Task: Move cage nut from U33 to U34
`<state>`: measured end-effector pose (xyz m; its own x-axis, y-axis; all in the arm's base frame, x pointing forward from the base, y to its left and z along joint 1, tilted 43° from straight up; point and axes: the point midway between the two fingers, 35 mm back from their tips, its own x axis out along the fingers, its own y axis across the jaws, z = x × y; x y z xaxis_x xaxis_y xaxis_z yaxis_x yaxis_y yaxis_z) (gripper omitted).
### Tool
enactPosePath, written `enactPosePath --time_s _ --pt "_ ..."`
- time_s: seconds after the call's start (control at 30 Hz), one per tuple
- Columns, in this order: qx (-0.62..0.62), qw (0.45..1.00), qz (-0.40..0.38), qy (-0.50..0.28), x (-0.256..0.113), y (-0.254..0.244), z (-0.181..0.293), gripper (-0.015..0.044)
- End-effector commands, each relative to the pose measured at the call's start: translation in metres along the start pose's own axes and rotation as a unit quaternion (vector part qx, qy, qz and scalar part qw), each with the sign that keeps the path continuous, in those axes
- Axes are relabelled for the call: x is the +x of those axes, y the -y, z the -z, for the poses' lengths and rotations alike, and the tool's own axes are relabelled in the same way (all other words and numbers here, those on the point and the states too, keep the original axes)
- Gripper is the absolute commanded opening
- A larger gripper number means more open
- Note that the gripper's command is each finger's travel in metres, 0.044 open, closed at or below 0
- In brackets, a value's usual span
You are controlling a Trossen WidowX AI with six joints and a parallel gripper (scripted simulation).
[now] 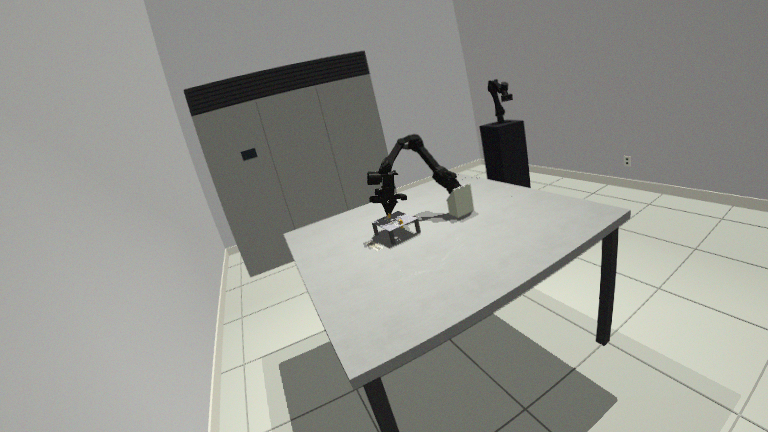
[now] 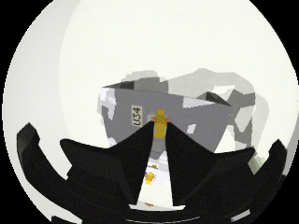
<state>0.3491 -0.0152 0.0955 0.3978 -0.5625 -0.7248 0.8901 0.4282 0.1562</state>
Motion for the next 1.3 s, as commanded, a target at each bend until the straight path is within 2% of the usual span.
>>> enactPosePath --time_s 0.0,1.27 --pt "0.001 1.000 0.003 0.001 -0.0001 -0.0008 -0.0006 0.0031" --pt "0.002 1.000 0.027 0.001 0.0005 -0.0030 -0.0005 0.0031"
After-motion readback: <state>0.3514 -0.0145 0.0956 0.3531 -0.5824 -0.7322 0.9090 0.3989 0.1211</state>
